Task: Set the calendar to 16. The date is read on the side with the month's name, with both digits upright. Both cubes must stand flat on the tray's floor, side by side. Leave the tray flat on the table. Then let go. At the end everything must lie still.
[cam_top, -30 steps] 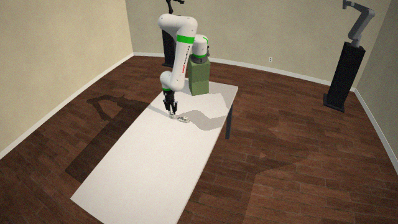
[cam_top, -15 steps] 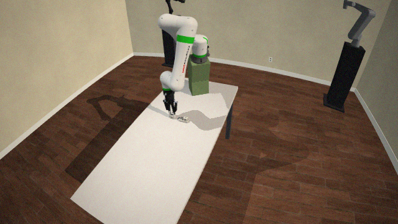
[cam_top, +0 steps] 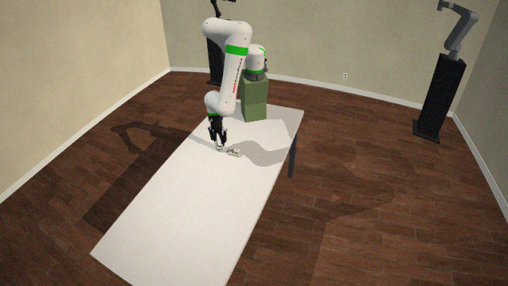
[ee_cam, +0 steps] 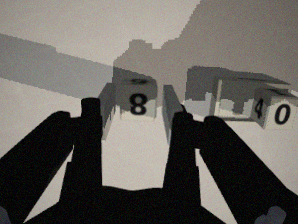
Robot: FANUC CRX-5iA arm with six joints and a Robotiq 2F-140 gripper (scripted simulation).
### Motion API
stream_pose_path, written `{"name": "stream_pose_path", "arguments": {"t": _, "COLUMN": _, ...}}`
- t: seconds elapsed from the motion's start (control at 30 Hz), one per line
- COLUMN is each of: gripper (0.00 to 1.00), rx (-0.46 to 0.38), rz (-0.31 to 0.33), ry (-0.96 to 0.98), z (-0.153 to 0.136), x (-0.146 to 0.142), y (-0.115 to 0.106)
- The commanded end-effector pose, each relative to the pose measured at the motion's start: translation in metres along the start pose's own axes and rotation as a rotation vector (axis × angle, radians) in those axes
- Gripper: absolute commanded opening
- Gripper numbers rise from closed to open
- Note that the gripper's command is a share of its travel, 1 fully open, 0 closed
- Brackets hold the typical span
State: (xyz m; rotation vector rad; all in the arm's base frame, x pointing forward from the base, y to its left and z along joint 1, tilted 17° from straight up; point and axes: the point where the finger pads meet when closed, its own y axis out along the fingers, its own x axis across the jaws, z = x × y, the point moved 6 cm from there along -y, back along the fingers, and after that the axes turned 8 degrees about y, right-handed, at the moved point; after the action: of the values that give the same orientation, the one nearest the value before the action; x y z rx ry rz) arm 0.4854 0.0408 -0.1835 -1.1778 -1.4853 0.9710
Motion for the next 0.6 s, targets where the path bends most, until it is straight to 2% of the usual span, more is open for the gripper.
{"name": "stream_pose_path", "arguments": {"t": 0.0, "gripper": 0.29, "rx": 0.0, "rz": 0.0, "ry": 0.0, "z": 0.0, "x": 0.0, "y": 0.0}}
{"name": "stream_pose_path", "arguments": {"t": 0.37, "gripper": 0.29, "rx": 0.0, "rz": 0.0, "ry": 0.0, "z": 0.0, "x": 0.0, "y": -0.002}}
{"name": "stream_pose_path", "arguments": {"t": 0.57, "gripper": 0.29, "rx": 0.0, "rz": 0.0, "ry": 0.0, "z": 0.0, "x": 0.0, "y": -0.019}}
